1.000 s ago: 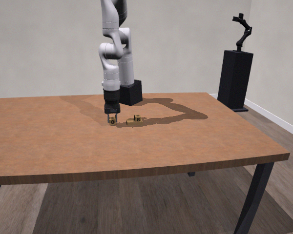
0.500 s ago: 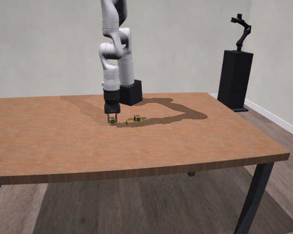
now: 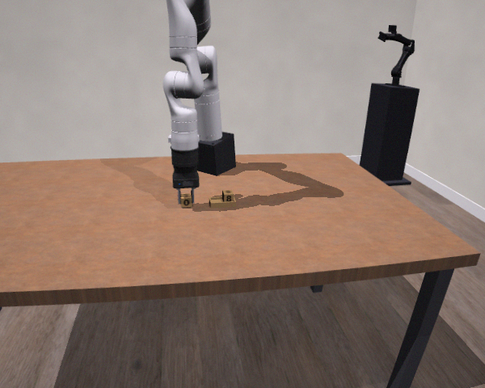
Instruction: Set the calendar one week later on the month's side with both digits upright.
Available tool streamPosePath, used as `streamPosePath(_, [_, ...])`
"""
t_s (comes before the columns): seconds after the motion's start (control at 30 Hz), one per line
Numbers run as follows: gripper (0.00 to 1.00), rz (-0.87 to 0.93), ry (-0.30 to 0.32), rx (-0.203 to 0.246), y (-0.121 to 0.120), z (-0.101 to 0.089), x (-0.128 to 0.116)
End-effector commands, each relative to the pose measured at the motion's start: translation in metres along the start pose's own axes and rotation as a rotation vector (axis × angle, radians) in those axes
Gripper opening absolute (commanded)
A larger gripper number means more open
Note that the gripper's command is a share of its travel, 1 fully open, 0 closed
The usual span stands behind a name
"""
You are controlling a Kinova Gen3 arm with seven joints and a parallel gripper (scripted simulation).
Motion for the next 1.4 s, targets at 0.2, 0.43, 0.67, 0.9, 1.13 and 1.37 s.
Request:
streamPosePath(0.2, [0.60, 0.000, -0.001, 0.000, -0.0002, -0.0004, -0.0004])
streamPosePath(0.43, [0.60, 0.000, -0.001, 0.000, -0.0002, -0.0003, -0.0004])
streamPosePath(0.67, [0.60, 0.000, -0.001, 0.000, -0.0002, 0.0007, -0.0004])
streamPosePath(0.9, [0.60, 0.000, -0.001, 0.000, -0.0002, 0.0027, -0.0004])
streamPosePath(1.13, [0.60, 0.000, -0.001, 0.000, -0.0002, 0.0035, -0.0004])
streamPosePath(1.37, [0.60, 0.000, -0.001, 0.000, -0.0002, 0.0036, -0.0004])
Point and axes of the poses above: the point where the finger pads meet when closed, its own z axis out along the fingers, its own y axis across the jaws, x = y × z, the point moved 4 cm from there along -z, back along the fingers, and after that the axes turned 11 degrees about -z, right-handed, at the moved point
